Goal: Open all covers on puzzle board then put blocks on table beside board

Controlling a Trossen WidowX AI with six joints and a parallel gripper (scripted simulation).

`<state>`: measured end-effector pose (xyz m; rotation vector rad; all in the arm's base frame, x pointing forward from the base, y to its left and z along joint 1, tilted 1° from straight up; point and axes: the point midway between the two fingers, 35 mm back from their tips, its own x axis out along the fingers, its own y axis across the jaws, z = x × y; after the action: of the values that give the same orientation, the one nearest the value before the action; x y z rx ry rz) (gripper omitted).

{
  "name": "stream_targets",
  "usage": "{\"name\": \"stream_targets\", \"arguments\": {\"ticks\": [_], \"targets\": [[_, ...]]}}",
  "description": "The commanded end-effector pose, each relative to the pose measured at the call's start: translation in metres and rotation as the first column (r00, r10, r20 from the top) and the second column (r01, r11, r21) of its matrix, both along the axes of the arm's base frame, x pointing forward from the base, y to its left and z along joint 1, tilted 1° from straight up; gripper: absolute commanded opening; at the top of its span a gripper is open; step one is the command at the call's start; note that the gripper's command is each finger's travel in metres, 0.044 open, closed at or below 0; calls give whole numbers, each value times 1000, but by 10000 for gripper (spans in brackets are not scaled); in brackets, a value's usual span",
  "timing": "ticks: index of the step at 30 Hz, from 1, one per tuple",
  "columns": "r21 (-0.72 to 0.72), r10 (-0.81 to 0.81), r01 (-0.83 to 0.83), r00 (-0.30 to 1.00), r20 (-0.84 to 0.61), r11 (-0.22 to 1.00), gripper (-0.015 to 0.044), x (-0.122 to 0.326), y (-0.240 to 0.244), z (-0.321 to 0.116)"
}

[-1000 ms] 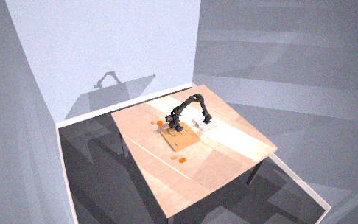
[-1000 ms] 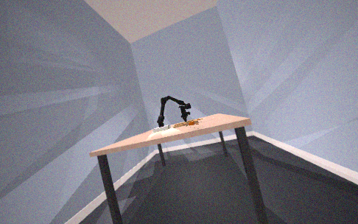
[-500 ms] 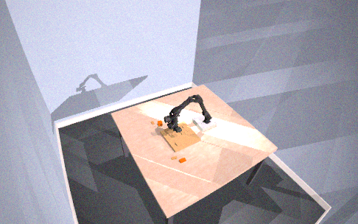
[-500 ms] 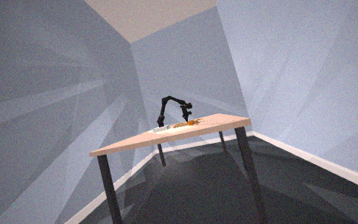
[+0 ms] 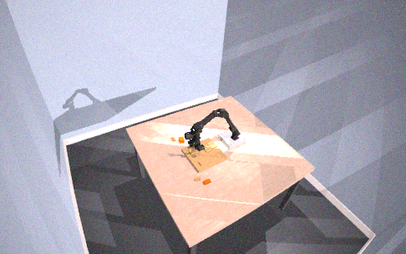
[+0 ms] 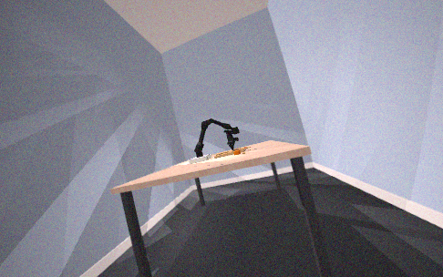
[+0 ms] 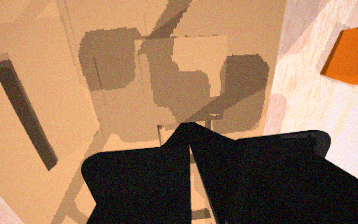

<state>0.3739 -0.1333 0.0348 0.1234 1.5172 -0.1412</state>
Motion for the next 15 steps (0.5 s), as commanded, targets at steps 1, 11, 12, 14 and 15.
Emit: {"name": "stream_targets", "arguments": {"ticks": [1, 11, 12, 14, 15], "targets": [[-5, -4, 4, 1000, 0, 1000, 0, 5, -1, 0], [-5, -4, 4, 1000, 1, 1000, 0, 14, -3, 0], [-5, -4, 4, 1000, 1, 1000, 0, 14, -3, 0], [-5, -4, 4, 1000, 1, 1000, 0, 15, -3, 2], [-5, -4, 4, 1000, 1, 1000, 0, 15, -3, 3]]}}
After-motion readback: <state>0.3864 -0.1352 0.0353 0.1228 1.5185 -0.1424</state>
